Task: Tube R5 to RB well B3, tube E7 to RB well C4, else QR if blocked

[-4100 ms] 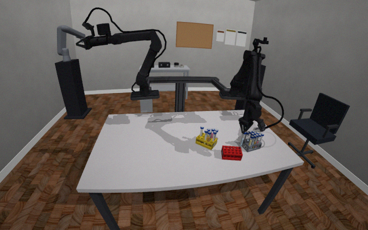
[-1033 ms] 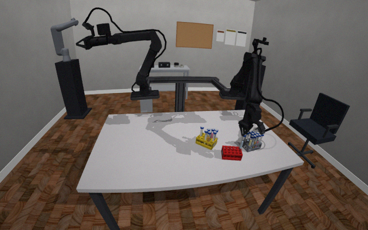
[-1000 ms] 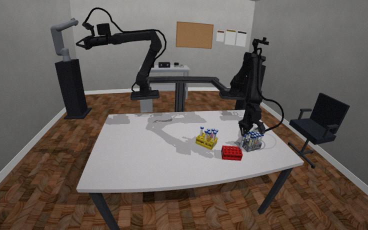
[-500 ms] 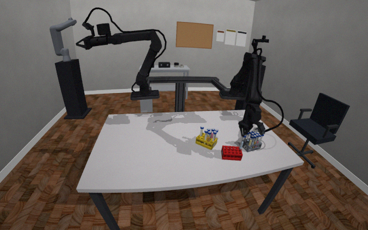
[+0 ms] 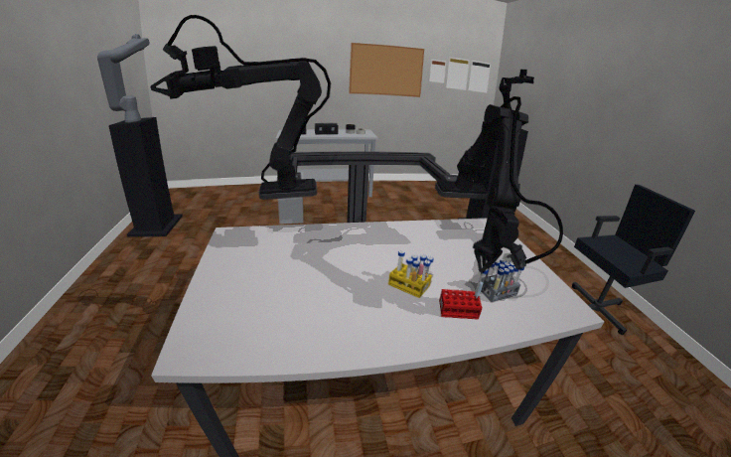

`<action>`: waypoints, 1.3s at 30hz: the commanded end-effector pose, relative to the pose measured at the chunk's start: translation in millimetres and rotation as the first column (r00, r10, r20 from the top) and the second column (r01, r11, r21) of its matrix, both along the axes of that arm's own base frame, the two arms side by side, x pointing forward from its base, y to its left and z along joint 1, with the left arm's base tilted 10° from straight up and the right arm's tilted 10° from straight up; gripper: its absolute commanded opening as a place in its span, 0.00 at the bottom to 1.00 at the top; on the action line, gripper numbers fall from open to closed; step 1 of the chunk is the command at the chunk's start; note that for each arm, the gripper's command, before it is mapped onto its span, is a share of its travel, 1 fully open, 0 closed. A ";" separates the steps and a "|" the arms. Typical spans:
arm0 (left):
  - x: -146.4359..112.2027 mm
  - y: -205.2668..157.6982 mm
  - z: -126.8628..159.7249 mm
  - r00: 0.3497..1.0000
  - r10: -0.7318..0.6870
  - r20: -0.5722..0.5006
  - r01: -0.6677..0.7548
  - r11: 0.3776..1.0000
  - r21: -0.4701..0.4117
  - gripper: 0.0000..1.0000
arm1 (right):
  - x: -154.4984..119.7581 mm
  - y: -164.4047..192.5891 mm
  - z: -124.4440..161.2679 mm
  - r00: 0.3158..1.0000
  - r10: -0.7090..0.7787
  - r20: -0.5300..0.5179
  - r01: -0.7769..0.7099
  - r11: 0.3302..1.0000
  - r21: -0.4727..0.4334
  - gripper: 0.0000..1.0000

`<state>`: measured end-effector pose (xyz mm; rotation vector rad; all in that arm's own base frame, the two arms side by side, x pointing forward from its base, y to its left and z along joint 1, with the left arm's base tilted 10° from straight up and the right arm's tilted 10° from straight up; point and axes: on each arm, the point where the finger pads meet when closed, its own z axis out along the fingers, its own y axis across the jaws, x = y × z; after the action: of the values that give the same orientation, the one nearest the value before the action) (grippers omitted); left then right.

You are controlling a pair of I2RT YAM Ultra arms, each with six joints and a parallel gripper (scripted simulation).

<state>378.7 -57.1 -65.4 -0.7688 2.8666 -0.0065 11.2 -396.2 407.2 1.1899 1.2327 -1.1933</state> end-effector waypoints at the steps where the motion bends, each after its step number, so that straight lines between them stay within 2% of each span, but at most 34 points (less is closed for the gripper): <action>1: 12.3 -0.5 2.3 1.000 -0.004 0.030 0.004 1.000 0.002 0.00 | -8.5 11.6 24.8 1.000 -0.022 0.010 0.022 0.999 -0.050 0.00; 5: 15.2 -1.0 9.2 0.999 -0.004 0.044 0.004 1.000 -0.001 0.00 | -8.5 11.6 24.8 1.000 -0.022 0.010 0.022 0.999 -0.050 0.00; 8: 13.2 -0.5 0.9 1.000 -0.004 0.029 0.004 1.000 0.002 0.00 | -8.5 11.6 24.8 1.000 -0.022 0.010 0.022 0.999 -0.050 0.00; 21: 18.0 0.1 -0.8 0.999 -0.001 0.038 0.001 1.000 0.000 0.00 | -8.5 11.6 24.8 1.000 -0.022 0.010 0.022 0.999 -0.050 0.00; 27: -0.6 4.6 -14.6 1.000 0.001 -0.006 -0.001 1.000 0.008 0.00 | -8.5 11.6 24.8 1.000 -0.022 0.010 0.022 0.999 -0.050 0.00; 39: 3.9 1.5 -13.6 1.000 -0.004 0.014 0.004 1.000 0.004 0.00 | -8.5 11.6 24.8 1.000 -0.022 0.010 0.022 0.999 -0.050 0.00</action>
<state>381.0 -56.8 -79.4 -0.7685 2.8658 -0.0067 11.2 -396.2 407.2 1.1899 1.2327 -1.1933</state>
